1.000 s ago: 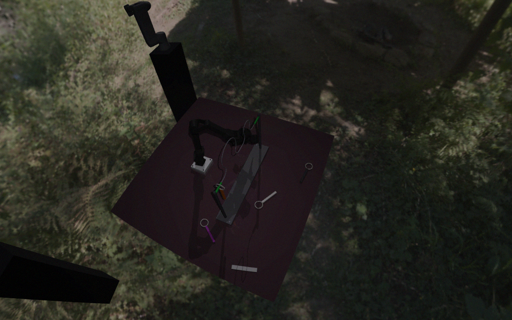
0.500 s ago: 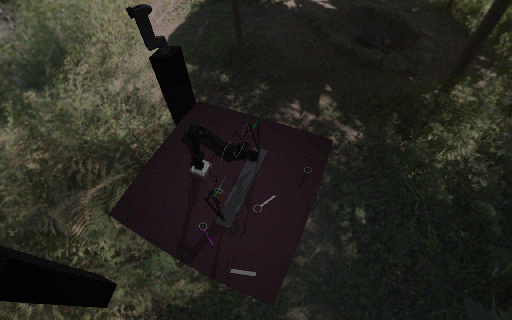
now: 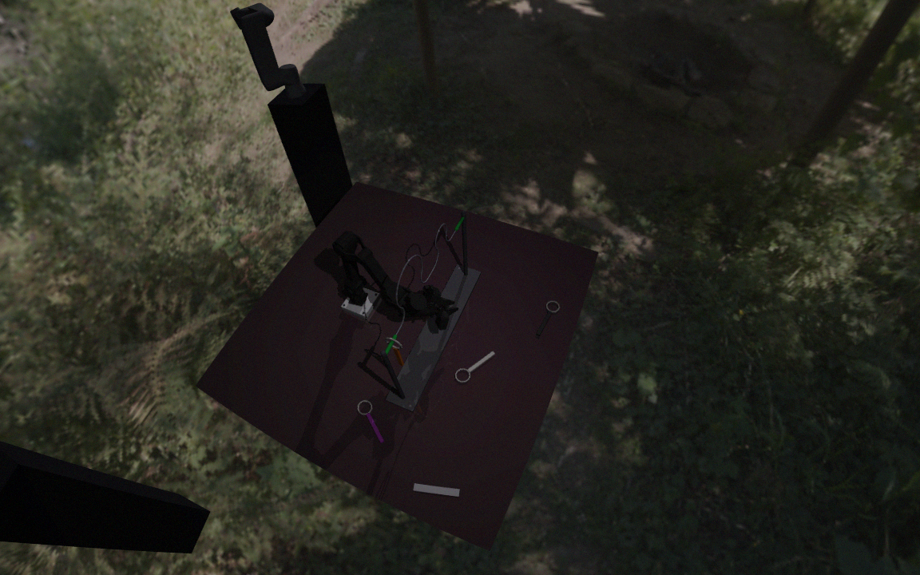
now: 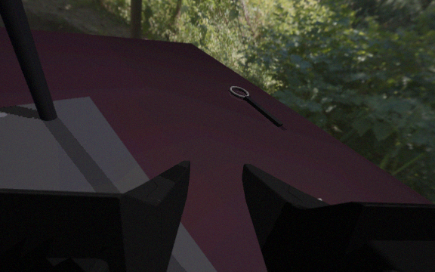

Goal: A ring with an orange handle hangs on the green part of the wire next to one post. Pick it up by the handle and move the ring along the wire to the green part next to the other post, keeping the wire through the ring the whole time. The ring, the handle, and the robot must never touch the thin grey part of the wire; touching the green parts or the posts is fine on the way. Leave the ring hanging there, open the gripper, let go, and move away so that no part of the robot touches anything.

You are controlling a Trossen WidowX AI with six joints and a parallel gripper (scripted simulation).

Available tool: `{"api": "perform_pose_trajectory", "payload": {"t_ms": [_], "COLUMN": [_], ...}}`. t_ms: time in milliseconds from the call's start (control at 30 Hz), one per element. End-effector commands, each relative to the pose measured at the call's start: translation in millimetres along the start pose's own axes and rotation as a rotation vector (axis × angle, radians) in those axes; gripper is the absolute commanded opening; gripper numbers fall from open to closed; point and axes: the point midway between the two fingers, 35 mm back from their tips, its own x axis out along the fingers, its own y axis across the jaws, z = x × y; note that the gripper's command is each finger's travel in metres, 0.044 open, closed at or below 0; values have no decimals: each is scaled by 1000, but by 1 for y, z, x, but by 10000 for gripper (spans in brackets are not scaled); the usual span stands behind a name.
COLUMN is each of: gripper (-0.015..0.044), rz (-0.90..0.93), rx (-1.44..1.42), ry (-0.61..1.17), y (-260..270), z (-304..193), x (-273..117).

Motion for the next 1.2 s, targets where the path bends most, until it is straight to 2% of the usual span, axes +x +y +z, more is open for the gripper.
{"api": "perform_pose_trajectory", "payload": {"t_ms": [0, 533, 1033, 1167], "gripper": [160, 160, 160, 160], "rz": [-88, -430, -724, -750], "rx": [77, 250, 330, 335], "ry": [-32, -173, -263, -268], "y": [-28, -98, -104, -102], "z": [-15, -66, -107, -111], "x": [-26, -158, -289, -301]}}
